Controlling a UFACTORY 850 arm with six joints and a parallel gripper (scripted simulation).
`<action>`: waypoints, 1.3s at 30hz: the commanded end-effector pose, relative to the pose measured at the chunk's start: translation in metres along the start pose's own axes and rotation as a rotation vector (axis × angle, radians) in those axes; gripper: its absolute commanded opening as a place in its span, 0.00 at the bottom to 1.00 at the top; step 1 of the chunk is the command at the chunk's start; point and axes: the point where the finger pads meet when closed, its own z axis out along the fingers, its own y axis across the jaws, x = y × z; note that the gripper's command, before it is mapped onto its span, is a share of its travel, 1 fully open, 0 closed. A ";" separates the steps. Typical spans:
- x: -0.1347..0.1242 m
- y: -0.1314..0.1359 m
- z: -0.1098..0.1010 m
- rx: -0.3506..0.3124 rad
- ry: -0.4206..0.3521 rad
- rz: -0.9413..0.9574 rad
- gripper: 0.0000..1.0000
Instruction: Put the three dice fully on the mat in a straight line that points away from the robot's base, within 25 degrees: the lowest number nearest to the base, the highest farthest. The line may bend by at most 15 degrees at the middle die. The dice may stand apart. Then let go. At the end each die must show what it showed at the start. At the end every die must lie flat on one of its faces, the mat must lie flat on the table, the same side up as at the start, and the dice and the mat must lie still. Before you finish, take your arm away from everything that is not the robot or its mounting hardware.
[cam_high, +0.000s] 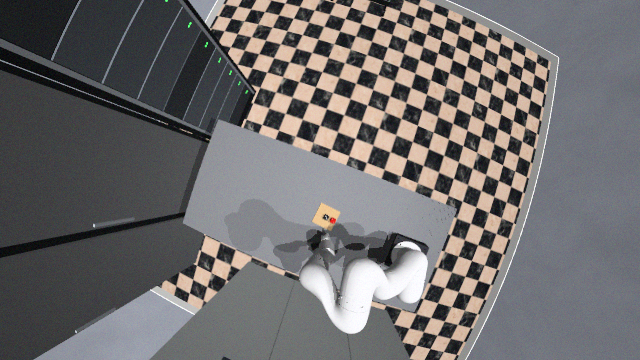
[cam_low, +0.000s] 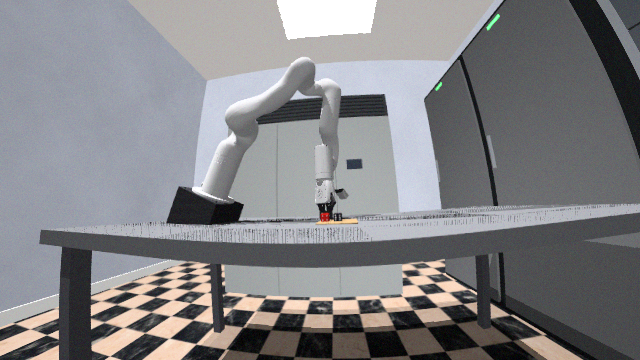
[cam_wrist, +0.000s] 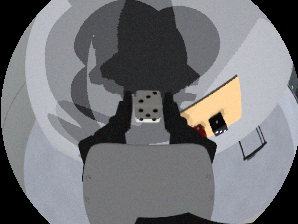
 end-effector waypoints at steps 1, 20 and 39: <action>0.001 0.000 0.000 0.000 0.001 0.000 0.47; 0.001 0.000 0.000 0.000 0.001 0.000 0.47; 0.001 0.000 0.000 0.000 0.001 0.000 0.27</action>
